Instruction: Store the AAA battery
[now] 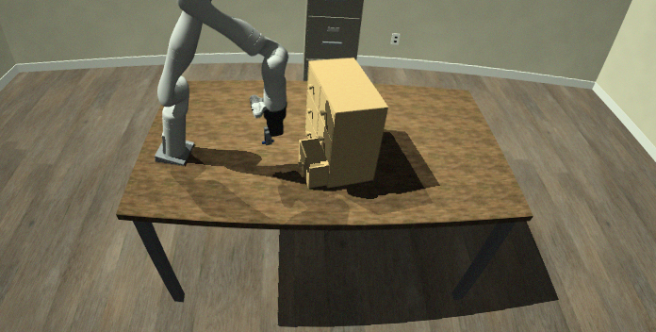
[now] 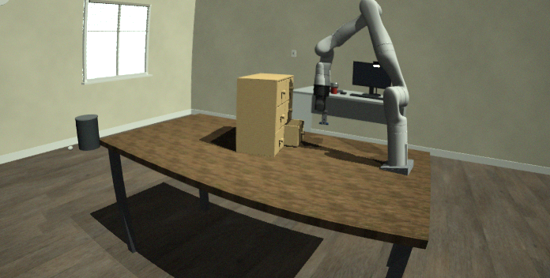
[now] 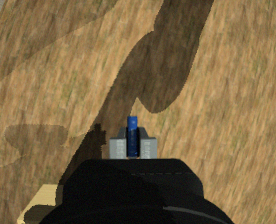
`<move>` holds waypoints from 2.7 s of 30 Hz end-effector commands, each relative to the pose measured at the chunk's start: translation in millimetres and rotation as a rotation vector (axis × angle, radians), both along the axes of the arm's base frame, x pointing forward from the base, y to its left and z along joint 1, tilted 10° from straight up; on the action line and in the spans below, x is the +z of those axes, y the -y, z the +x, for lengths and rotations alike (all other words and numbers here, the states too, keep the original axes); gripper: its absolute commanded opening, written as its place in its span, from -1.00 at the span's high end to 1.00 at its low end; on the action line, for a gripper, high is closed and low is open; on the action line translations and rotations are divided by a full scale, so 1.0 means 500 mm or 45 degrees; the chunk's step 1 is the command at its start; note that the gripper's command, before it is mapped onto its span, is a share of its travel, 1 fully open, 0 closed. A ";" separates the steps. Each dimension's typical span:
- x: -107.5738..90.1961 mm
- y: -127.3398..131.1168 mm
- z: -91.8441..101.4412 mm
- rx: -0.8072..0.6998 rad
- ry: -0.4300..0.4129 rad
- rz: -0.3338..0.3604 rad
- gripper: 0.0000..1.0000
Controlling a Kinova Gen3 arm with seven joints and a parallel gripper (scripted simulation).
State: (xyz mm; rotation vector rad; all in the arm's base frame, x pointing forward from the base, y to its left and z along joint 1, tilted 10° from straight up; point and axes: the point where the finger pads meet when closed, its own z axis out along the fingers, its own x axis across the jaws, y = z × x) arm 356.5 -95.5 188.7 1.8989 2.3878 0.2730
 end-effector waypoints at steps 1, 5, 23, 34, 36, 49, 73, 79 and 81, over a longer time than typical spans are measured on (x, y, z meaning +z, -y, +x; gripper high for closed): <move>-0.004 -0.003 -0.010 0.002 0.000 0.026 0.51; -0.010 -0.026 -0.019 0.034 0.012 0.085 0.51; -0.015 -0.127 -0.033 0.157 0.164 0.350 0.51; -0.001 -0.165 -0.016 0.190 0.335 0.463 0.51; 0.004 -0.170 -0.010 0.192 0.379 0.479 0.51; 0.028 -0.161 0.027 0.166 0.626 0.494 0.51; 0.039 -0.032 0.050 0.015 0.937 0.261 0.51; 0.034 -0.003 0.042 -0.016 0.962 0.201 0.51; 0.033 0.003 0.040 -0.021 0.965 0.190 0.51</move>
